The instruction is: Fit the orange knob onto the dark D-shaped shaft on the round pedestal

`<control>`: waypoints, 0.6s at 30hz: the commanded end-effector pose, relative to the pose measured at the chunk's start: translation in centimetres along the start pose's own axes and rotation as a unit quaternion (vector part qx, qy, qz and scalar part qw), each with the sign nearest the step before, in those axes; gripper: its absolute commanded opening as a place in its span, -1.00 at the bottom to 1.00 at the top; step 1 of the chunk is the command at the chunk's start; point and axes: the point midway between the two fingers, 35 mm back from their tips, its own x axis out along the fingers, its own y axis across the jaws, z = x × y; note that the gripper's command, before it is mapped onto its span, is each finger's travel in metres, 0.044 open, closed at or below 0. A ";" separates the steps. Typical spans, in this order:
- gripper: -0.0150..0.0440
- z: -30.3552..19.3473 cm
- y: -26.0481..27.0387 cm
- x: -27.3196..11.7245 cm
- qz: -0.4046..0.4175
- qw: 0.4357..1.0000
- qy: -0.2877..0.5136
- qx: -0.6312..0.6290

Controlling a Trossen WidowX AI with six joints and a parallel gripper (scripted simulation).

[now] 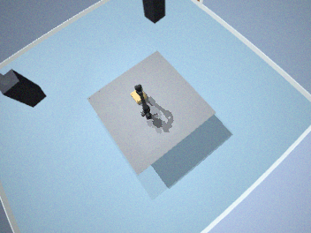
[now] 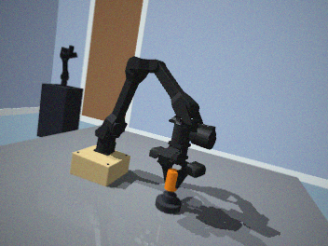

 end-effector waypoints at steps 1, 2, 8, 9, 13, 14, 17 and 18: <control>-0.49 0.0 0.1 -0.4 0.004 0.999 0.000 0.037; -0.49 0.0 0.1 -0.4 0.004 0.998 0.000 0.056; -0.49 0.0 0.4 -0.5 0.004 0.995 0.000 0.099; -0.49 0.0 0.5 -0.5 0.004 0.995 0.000 0.099; -0.49 0.0 0.5 -0.2 0.004 0.995 0.000 0.099; -0.49 0.0 0.5 -0.2 0.004 0.995 0.000 0.099; -0.49 0.0 0.4 -0.1 0.004 0.995 0.000 0.099; -0.49 0.0 0.4 -0.1 0.004 0.995 0.000 0.099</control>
